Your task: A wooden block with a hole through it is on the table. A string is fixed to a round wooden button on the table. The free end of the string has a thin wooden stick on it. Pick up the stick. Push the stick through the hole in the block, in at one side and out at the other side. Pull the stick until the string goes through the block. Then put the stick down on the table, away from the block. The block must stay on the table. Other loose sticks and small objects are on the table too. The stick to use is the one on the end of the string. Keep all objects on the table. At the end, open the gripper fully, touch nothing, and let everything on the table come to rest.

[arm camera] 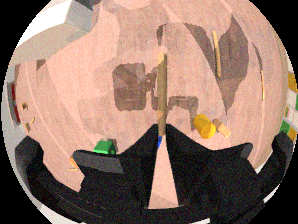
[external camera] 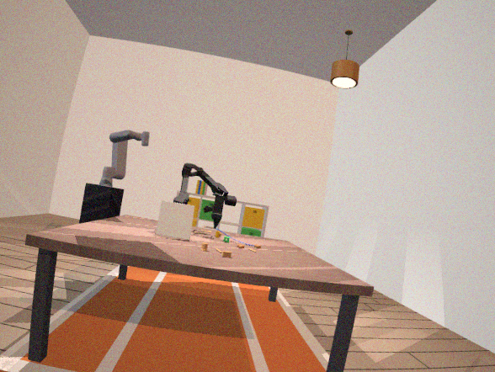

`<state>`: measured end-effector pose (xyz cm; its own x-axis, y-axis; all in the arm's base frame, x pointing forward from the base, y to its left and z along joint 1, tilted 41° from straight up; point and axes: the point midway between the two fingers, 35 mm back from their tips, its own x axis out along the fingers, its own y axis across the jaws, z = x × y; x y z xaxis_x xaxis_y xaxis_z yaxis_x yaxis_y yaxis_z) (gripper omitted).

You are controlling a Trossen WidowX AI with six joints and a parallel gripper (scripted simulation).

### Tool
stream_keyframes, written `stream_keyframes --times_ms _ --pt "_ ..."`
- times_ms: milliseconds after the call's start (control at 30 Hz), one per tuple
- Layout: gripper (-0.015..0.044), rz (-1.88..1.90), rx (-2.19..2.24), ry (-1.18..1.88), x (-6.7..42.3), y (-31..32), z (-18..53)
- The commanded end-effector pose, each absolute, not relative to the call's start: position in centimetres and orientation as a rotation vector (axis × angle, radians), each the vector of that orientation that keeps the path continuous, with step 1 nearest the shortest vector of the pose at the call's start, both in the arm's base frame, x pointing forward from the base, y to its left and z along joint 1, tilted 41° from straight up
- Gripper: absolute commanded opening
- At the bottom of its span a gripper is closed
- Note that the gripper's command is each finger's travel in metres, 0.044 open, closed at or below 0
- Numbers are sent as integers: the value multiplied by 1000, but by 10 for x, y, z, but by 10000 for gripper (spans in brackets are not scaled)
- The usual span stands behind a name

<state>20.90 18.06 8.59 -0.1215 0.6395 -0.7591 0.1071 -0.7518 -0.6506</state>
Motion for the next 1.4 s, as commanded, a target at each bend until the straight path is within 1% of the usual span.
stream_keyframes --times_ms 0,667,1367 --pt "0 1932 -1775 -819 209 181 86" --pt "0 1917 -1306 -40 221 175 91" --pt "0 1675 -757 692 233 168 94"
